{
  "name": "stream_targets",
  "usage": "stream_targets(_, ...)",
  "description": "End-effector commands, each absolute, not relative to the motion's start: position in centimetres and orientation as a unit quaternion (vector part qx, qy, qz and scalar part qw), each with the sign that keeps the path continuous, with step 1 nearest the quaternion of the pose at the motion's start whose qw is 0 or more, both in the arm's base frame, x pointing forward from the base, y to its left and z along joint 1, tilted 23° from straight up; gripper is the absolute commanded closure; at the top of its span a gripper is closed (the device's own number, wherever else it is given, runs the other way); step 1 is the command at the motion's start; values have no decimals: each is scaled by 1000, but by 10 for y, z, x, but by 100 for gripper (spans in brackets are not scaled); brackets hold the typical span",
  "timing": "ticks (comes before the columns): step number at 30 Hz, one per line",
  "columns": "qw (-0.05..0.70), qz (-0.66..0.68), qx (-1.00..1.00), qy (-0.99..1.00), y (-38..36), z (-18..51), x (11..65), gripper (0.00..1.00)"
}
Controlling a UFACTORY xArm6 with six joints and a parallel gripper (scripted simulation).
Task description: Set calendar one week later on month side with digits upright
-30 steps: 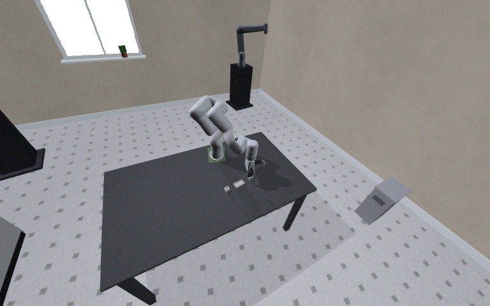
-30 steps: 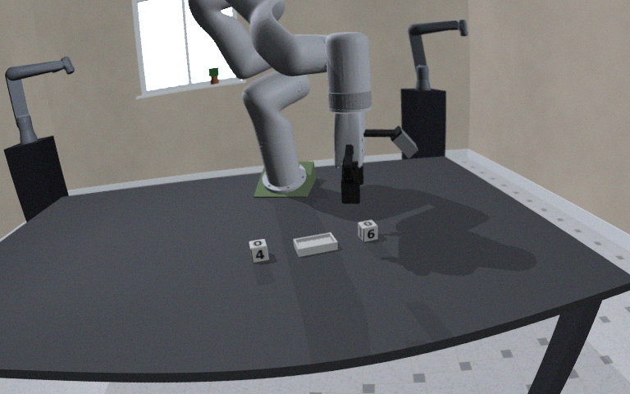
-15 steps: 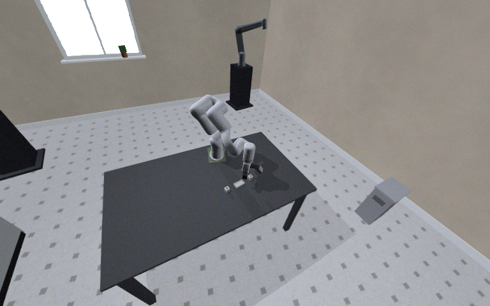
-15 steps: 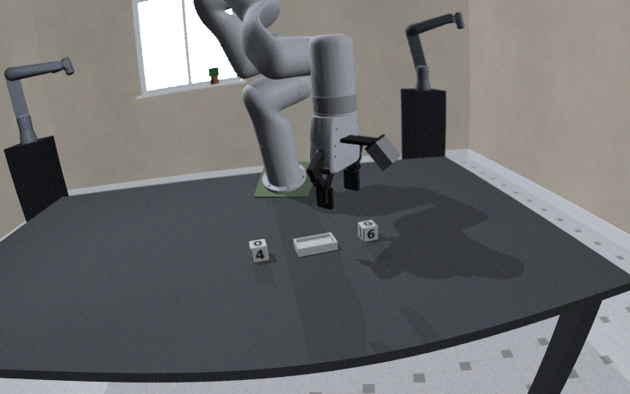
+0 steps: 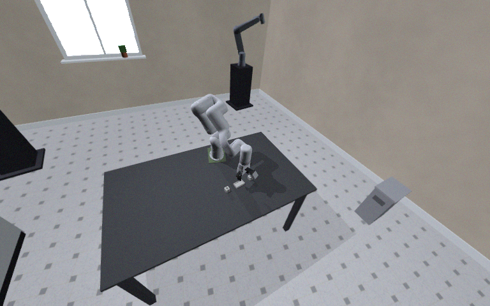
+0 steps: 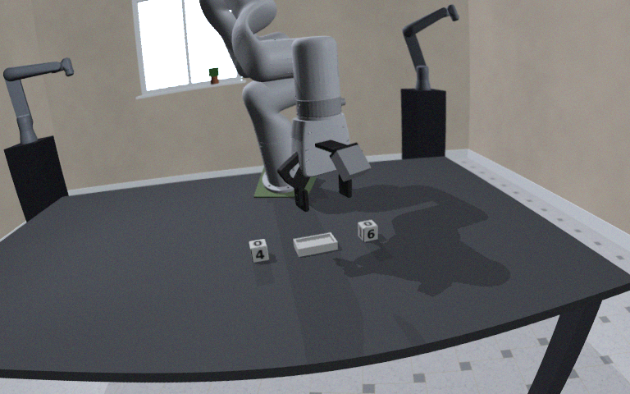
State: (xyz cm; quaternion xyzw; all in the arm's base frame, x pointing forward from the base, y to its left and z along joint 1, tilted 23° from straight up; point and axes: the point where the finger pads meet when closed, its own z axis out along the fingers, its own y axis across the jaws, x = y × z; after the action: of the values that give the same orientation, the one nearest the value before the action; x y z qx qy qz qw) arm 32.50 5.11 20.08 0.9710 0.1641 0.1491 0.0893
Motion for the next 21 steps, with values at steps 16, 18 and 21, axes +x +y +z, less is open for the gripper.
stream_targets(16,42,172,976,-126,10,207,327,0)
stream_targets(18,37,174,972,-155,6,207,327,0)
stream_targets(21,37,174,972,-156,6,207,327,0)
